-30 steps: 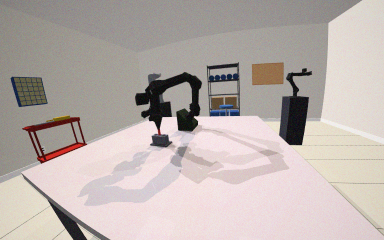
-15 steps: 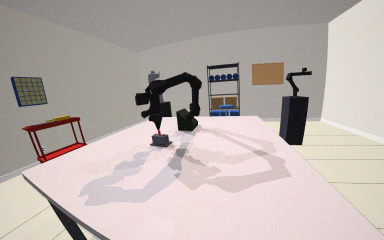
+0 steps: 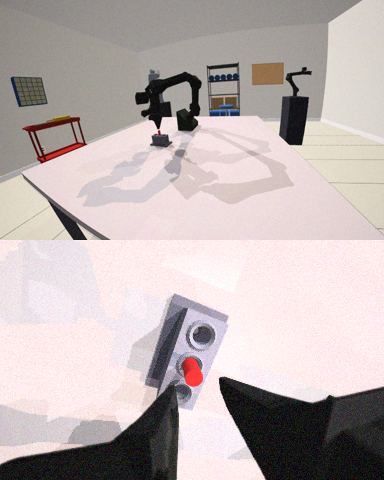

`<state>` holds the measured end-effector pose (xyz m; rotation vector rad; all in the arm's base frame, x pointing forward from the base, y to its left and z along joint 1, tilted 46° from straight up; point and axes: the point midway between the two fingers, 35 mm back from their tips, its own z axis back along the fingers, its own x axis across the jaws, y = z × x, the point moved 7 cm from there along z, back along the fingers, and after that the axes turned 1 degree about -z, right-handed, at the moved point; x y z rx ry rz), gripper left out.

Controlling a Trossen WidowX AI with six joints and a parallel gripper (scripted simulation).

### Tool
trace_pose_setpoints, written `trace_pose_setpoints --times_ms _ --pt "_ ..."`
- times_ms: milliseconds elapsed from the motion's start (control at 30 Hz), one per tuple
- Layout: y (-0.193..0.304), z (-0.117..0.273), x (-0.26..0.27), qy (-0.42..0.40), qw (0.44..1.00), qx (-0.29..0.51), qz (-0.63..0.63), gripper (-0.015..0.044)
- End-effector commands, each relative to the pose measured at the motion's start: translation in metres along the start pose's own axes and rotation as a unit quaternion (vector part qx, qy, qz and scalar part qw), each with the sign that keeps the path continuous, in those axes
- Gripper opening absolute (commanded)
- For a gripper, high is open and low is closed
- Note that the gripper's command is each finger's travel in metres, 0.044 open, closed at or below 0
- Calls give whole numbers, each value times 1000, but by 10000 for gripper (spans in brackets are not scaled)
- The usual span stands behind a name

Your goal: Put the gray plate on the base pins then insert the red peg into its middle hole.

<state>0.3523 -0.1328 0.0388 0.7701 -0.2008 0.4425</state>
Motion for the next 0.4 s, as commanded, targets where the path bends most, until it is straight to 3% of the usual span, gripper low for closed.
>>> trace_pose_setpoints --times_ms 0,367 --pt "0 4 0 -1 1000 -2 2 150" --pt "1 9 -1 -1 1000 -2 2 150"
